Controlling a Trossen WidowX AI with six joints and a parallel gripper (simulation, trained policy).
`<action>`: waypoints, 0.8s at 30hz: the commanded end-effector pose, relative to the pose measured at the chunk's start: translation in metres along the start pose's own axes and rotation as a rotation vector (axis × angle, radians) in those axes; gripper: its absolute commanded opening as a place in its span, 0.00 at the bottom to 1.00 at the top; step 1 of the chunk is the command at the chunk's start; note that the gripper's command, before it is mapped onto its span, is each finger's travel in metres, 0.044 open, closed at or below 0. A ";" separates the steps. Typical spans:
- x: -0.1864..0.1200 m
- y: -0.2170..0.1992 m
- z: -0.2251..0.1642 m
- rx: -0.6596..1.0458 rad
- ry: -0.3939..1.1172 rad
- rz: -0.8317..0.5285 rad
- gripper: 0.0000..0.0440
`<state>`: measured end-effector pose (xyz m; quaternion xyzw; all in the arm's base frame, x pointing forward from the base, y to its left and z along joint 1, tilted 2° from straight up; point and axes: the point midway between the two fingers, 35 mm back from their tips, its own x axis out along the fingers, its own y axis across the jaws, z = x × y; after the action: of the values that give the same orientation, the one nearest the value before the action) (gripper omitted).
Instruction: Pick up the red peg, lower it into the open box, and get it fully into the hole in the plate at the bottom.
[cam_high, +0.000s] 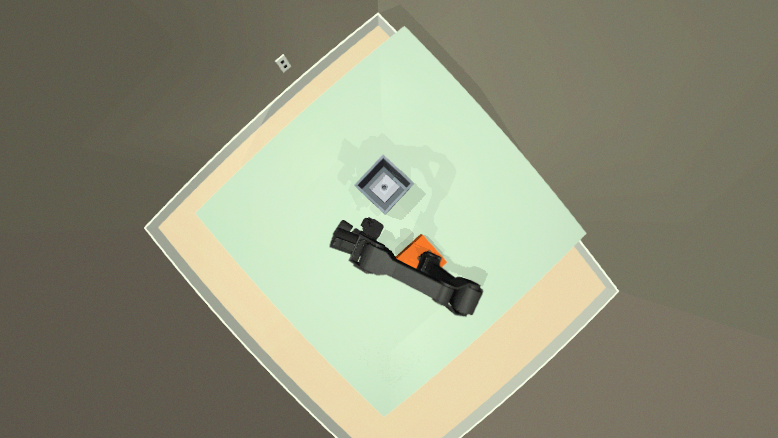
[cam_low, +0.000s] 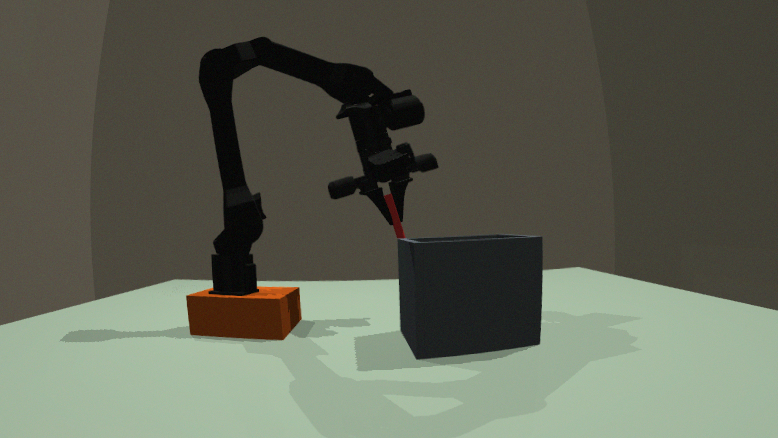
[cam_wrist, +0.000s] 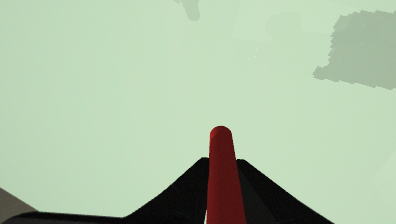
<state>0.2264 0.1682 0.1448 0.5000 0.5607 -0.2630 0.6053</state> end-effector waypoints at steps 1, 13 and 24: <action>-0.015 0.009 0.012 0.002 -0.028 0.030 0.00; -0.039 0.021 0.061 0.051 -0.126 0.052 0.00; -0.044 0.022 0.100 0.100 -0.179 0.013 0.00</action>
<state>0.2721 0.0837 0.1788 0.5093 0.4913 -0.3235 0.6281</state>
